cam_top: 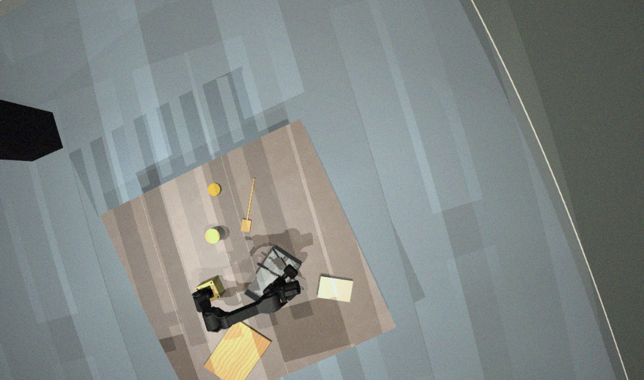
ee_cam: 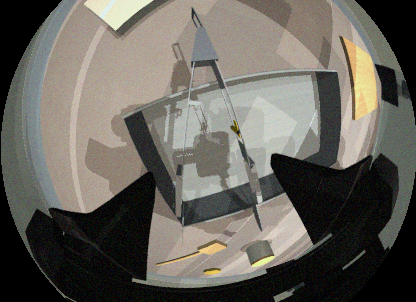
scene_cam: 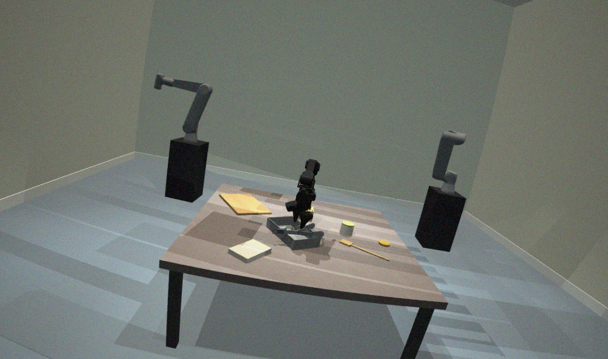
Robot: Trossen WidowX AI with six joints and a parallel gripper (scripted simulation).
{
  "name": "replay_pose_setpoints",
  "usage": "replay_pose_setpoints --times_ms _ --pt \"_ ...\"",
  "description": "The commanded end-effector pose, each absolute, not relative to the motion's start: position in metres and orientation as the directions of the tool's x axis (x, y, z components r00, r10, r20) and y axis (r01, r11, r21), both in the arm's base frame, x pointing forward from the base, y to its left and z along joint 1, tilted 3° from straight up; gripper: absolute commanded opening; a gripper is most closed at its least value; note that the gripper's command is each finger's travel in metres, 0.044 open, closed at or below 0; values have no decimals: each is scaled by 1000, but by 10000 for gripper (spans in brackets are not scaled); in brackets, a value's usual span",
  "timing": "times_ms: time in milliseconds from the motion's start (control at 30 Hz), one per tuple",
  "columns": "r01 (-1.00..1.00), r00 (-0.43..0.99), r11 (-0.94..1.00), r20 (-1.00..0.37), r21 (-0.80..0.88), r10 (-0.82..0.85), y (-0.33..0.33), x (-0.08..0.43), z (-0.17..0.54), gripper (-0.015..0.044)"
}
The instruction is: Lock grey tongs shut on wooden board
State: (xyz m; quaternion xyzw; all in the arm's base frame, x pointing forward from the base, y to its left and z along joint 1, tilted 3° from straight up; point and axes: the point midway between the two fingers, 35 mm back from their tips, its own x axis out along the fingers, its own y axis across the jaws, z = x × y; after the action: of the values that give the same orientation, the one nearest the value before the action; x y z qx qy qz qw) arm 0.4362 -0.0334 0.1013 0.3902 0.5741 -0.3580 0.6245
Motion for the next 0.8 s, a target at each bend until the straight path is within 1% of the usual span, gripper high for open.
replay_pose_setpoints --times_ms 0,767 --pt "894 82 443 -997 72 -4 -34 437 95 440" --pt "894 82 443 -997 72 -4 -34 440 57 440"
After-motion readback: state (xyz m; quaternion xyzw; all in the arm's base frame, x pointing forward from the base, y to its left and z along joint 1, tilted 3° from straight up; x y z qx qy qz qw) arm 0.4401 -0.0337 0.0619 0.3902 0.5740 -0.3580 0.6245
